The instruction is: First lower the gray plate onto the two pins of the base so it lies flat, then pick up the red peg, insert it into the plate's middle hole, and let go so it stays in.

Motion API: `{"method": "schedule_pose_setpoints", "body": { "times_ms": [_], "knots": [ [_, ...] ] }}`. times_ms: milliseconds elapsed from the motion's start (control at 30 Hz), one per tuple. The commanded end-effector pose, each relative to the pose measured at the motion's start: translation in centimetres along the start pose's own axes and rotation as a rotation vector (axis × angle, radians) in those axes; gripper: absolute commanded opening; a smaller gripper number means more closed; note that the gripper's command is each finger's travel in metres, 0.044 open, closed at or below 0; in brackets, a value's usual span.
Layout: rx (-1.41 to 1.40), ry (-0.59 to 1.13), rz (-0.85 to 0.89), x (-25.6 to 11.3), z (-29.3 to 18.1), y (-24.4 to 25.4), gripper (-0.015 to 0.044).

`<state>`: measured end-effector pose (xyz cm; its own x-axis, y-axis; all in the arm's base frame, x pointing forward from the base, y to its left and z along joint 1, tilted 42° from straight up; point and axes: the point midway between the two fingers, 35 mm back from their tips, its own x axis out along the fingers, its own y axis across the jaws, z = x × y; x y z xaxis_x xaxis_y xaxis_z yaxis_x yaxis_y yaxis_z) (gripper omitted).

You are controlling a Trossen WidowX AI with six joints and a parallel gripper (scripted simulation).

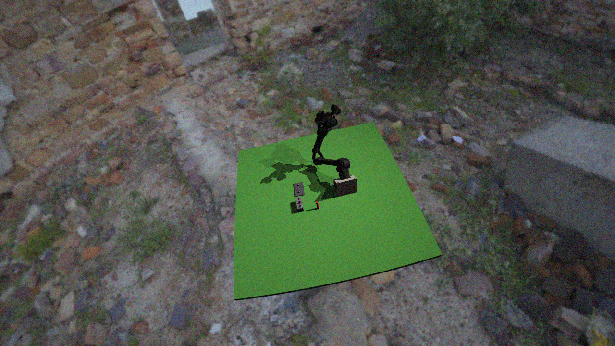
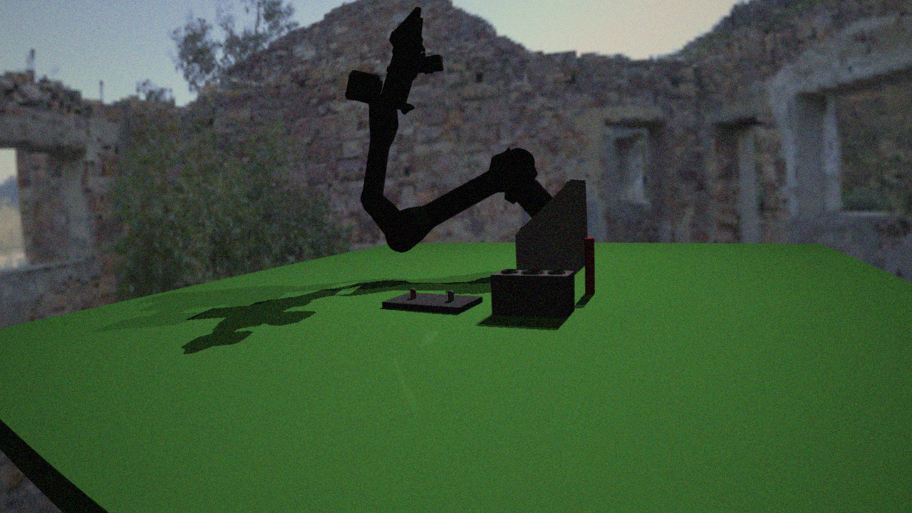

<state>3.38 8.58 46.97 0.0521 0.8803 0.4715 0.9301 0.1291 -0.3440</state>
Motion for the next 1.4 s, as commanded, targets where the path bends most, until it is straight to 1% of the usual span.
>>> {"method": "schedule_pose_setpoints", "body": {
  "times_ms": [0,33,100,233,333,533,667,833,1000,1133,1267,1367],
  "knots": [
    [0.000,0.000,0.000,0.0,0.0,0.0,0.0426],
    [0.010,-0.005,0.006,0.1,0.1,0.0,0.0440],
    [0.094,-0.042,0.053,1.3,1.0,-0.1,0.0440],
    [0.353,-0.116,0.234,4.5,3.9,0.6,0.0440],
    [0.554,-0.125,0.397,6.7,6.1,2.0,0.0440],
    [0.839,-0.034,0.687,9.7,9.8,6.3,0.0440],
    [1.039,0.083,0.870,10.9,11.8,9.4,0.0440],
    [1.313,0.378,1.140,11.5,14.6,15.4,0.0440],
    [1.470,0.661,1.289,10.9,16.2,20.0,0.0440],
    [1.540,0.897,1.399,9.3,17.6,23.7,0.0440],
    [1.590,1.200,1.489,6.9,18.7,27.7,0.0440],
    [1.621,1.515,1.496,4.8,19.3,30.9,0.0440]
  ]
}}
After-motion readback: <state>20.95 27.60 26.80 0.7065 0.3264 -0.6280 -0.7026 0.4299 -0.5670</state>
